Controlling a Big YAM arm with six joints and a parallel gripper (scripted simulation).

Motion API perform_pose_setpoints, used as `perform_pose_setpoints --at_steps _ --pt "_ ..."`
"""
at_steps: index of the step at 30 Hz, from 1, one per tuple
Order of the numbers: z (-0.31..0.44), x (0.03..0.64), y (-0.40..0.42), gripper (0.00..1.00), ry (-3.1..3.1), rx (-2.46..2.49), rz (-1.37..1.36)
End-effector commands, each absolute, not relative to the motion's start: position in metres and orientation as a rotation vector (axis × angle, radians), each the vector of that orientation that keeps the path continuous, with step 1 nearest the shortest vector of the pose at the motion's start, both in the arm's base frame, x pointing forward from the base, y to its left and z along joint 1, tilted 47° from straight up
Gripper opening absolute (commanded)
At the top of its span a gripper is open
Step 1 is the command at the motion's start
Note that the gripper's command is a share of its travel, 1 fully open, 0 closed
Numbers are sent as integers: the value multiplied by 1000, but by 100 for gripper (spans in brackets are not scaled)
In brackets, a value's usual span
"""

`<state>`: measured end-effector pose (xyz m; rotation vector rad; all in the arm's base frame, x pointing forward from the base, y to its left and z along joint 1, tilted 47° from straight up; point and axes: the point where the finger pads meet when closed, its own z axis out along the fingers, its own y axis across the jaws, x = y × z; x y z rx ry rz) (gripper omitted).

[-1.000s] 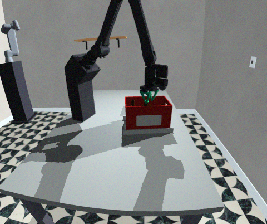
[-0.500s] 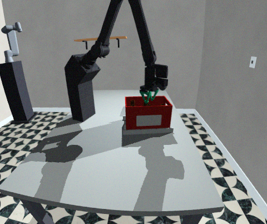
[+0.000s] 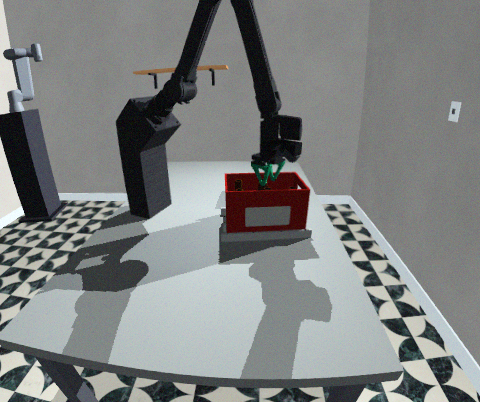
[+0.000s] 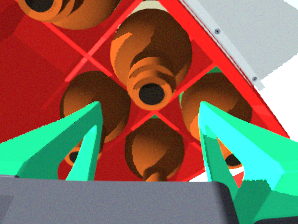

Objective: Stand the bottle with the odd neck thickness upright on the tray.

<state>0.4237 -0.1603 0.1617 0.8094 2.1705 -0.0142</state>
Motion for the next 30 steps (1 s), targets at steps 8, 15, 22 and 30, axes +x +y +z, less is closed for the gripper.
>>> perform_pose_setpoints --at_steps 8,15,22,30 --pt "167 430 -168 61 2150 815 -20" --pt "166 429 -167 61 2151 812 -20" --pt "166 428 -167 61 2153 810 -20" --pt "166 428 -167 61 2153 810 -20"
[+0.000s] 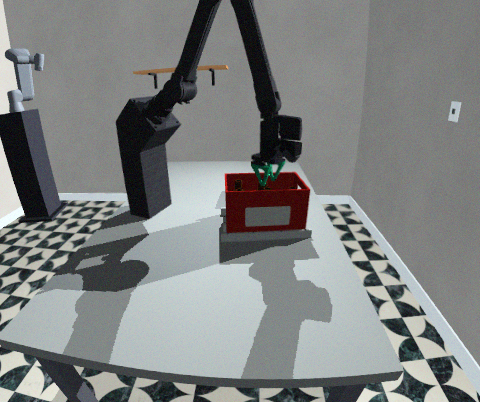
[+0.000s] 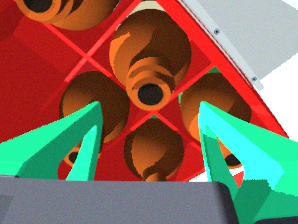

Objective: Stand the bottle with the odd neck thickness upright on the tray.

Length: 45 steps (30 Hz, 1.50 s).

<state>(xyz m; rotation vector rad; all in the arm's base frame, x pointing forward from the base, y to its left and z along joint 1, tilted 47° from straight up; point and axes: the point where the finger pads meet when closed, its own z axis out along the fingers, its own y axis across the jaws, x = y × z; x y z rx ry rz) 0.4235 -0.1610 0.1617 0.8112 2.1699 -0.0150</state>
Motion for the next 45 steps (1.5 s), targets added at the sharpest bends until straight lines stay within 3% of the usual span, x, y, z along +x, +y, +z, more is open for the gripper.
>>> perform_pose_setpoints --at_steps 1,45 --pt "166 428 -167 61 2153 810 -20" --pt "163 427 -165 61 2156 811 -18"
